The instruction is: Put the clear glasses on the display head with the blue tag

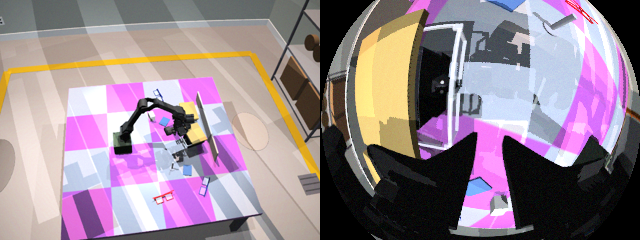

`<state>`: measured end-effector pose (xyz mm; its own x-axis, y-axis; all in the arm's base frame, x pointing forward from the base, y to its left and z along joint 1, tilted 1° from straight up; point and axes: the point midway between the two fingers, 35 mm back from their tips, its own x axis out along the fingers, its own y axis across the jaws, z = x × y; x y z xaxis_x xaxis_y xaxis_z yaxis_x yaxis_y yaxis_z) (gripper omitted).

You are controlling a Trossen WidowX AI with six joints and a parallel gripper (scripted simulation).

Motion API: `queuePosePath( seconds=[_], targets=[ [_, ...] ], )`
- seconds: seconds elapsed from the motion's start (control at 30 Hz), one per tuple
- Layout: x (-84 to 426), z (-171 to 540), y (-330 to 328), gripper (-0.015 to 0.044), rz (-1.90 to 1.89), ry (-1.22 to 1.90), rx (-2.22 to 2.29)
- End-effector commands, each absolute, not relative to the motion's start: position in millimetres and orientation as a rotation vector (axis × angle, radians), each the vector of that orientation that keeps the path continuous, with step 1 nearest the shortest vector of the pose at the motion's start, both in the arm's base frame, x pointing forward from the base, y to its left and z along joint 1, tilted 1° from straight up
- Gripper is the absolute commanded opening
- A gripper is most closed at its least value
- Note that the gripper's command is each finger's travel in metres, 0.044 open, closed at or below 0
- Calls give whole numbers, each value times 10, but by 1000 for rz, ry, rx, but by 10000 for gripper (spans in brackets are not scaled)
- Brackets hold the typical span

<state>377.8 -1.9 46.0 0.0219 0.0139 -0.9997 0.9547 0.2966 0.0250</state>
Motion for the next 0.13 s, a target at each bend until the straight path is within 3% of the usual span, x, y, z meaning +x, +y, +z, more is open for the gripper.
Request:
queuePosePath(
  seconds=[0.0, 0.1],
  targets=[
    [3619, 513, -65, 107, -962, 1334, 1000],
    [3677, 500, -48, 134, -965, 1329, 1002]
  ],
)
